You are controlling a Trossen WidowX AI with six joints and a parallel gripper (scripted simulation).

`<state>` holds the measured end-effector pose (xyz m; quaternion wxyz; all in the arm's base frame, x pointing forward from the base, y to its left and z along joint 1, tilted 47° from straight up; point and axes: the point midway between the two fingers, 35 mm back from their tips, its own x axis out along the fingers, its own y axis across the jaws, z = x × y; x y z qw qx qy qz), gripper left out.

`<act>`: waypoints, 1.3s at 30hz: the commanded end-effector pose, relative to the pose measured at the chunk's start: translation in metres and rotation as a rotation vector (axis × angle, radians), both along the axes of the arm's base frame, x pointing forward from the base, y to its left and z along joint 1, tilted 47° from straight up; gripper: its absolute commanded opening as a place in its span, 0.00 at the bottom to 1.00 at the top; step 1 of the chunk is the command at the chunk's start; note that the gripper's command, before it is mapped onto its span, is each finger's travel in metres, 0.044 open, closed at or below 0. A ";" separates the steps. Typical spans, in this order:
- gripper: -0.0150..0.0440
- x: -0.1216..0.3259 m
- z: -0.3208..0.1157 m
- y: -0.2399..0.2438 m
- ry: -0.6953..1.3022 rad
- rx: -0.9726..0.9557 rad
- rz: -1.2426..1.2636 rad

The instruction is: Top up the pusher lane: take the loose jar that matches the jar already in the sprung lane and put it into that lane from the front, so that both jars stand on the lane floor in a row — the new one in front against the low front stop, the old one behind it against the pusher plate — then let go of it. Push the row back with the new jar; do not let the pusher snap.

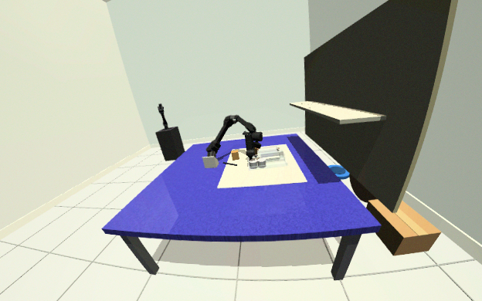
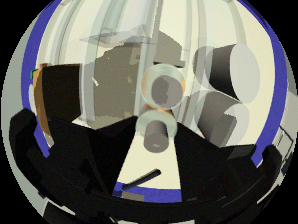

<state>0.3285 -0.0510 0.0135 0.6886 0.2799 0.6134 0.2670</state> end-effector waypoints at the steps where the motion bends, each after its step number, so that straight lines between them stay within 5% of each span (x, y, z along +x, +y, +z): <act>1: 0.25 0.002 0.001 0.001 -0.015 0.006 0.000; 39: 0.25 -0.005 -0.001 0.000 -0.015 0.006 0.000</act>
